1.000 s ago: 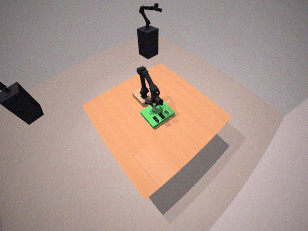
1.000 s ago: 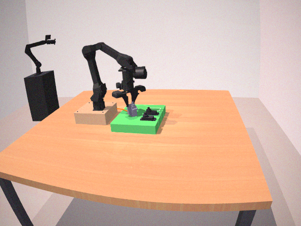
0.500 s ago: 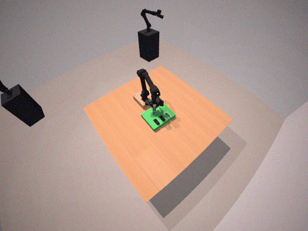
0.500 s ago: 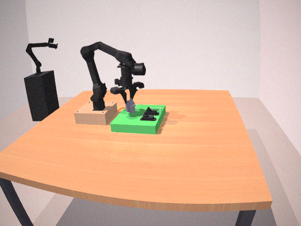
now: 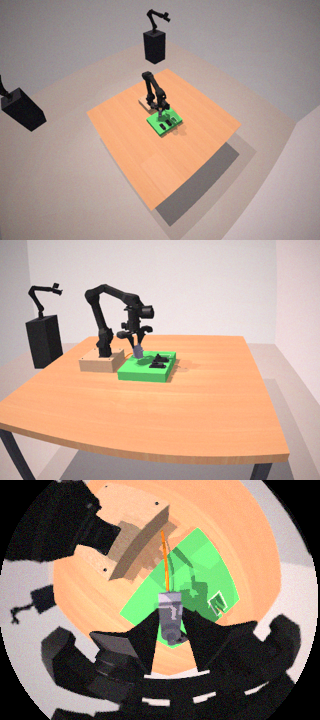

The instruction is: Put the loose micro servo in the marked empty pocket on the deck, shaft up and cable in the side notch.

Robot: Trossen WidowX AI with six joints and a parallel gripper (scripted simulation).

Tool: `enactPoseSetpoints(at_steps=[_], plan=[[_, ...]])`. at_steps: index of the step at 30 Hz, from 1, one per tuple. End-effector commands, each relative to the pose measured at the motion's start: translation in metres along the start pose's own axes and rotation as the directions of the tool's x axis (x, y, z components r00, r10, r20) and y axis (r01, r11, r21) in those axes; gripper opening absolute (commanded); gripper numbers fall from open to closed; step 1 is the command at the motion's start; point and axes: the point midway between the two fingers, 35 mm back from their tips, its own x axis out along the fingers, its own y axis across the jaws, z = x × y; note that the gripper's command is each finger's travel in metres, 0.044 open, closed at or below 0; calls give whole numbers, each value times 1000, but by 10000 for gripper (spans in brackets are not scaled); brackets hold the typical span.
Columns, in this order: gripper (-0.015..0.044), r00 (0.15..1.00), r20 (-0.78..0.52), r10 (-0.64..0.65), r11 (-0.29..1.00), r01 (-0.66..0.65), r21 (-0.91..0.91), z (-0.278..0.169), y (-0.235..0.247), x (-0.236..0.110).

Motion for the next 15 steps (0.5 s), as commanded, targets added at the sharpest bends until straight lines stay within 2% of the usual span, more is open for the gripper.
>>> enactPoseSetpoints(at_steps=[1,7,15], plan=[[0,1000,-10,-5,1000,5,-4,-12,-6,-2],[0,1000,-12,-6,1000,6,-4,-28,-15,-2],[0,1000,-11,-7,1000,7,-4,-20,-24,-2]])
